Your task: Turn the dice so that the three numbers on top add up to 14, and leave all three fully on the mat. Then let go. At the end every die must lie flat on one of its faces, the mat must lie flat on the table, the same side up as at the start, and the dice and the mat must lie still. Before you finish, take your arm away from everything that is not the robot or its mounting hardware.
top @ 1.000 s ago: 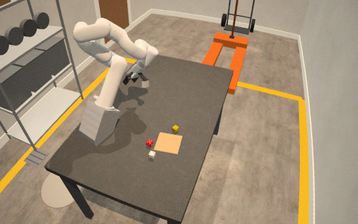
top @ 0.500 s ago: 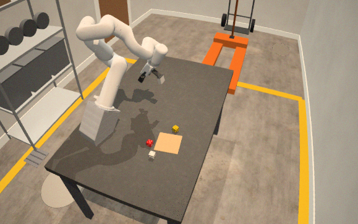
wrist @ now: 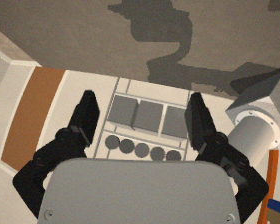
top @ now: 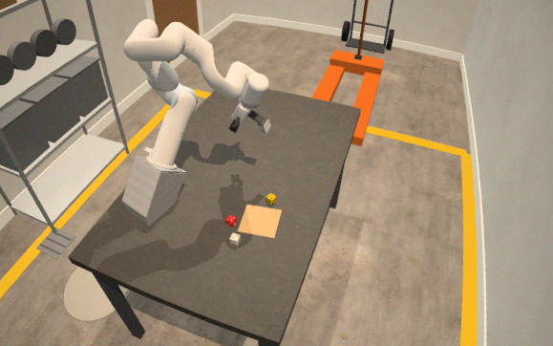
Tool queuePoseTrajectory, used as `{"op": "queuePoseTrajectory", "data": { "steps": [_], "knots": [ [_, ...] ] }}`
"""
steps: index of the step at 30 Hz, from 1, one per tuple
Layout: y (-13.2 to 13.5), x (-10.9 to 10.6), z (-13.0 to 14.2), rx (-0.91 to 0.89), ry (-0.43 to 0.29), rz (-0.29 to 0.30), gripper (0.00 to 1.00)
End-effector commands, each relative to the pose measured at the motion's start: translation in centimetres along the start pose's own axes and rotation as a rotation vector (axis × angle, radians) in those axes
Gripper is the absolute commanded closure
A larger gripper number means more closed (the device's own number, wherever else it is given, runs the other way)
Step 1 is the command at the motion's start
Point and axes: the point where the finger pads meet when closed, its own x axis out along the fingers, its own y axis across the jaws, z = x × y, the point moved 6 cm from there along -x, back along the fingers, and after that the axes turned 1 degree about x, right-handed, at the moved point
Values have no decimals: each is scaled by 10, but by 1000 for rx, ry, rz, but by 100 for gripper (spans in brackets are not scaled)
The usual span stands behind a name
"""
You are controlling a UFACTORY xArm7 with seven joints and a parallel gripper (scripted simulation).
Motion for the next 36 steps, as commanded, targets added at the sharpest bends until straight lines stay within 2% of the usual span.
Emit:
{"op": "queuePoseTrajectory", "data": {
  "steps": [1,6,8,22,24,36],
  "knots": [
    [0,-2,-5,-10,0,-13,0],
    [0,-2,-5,-10,0,-13,0],
    [22,-24,-49,-41,68,-85,0],
    [22,-24,-49,-41,68,-85,0],
    [60,-42,-91,-56,148,-122,0],
    [60,-42,-91,-56,148,-122,0]
  ]
}}
